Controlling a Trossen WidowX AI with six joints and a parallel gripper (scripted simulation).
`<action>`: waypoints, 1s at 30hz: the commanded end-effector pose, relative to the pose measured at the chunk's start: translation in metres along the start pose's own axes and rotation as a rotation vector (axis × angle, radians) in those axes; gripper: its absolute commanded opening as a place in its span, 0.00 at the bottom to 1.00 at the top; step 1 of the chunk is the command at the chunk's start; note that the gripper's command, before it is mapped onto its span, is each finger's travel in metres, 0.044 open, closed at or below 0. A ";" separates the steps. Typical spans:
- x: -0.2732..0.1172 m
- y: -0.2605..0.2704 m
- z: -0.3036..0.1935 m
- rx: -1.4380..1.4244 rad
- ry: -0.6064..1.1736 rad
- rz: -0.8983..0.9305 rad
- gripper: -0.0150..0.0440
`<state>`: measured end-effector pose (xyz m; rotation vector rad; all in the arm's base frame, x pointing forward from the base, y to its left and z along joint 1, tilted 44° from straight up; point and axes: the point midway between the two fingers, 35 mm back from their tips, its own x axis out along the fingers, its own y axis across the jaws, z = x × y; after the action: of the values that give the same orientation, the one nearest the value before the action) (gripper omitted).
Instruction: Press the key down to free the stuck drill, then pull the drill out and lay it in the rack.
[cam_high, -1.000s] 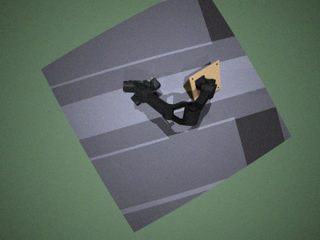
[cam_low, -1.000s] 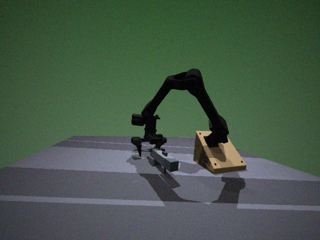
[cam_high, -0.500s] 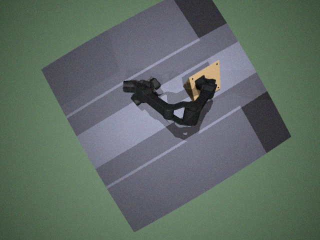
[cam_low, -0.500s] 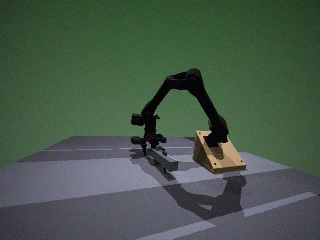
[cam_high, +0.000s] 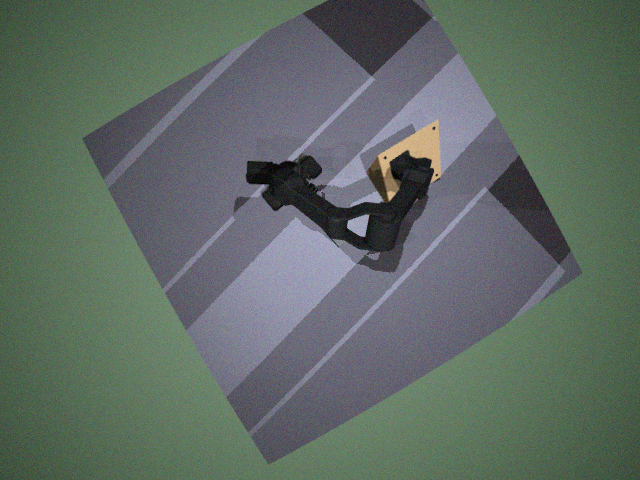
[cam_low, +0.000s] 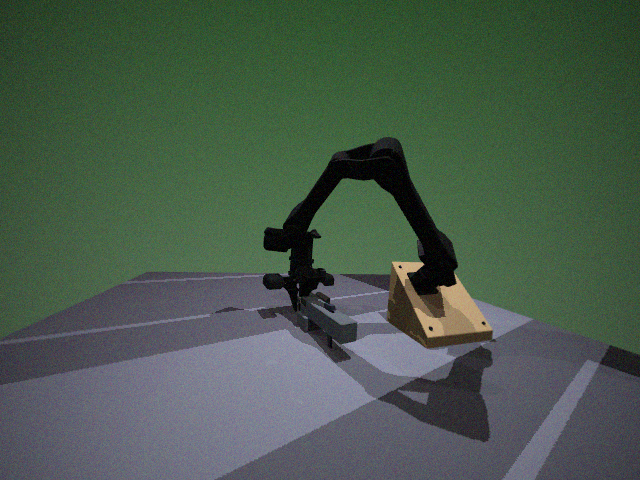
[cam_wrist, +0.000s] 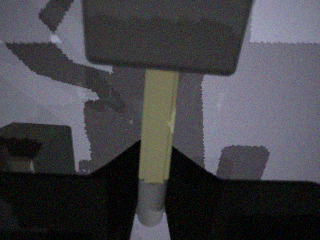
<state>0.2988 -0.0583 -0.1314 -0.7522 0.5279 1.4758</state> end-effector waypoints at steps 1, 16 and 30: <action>-0.002 0.001 0.000 0.005 -0.005 -0.003 0.25; -0.003 0.003 0.000 0.005 -0.005 -0.003 0.25; -0.002 0.000 -0.014 0.005 -0.005 -0.003 0.25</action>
<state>0.2970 -0.0653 -0.1366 -0.7343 0.5285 1.4731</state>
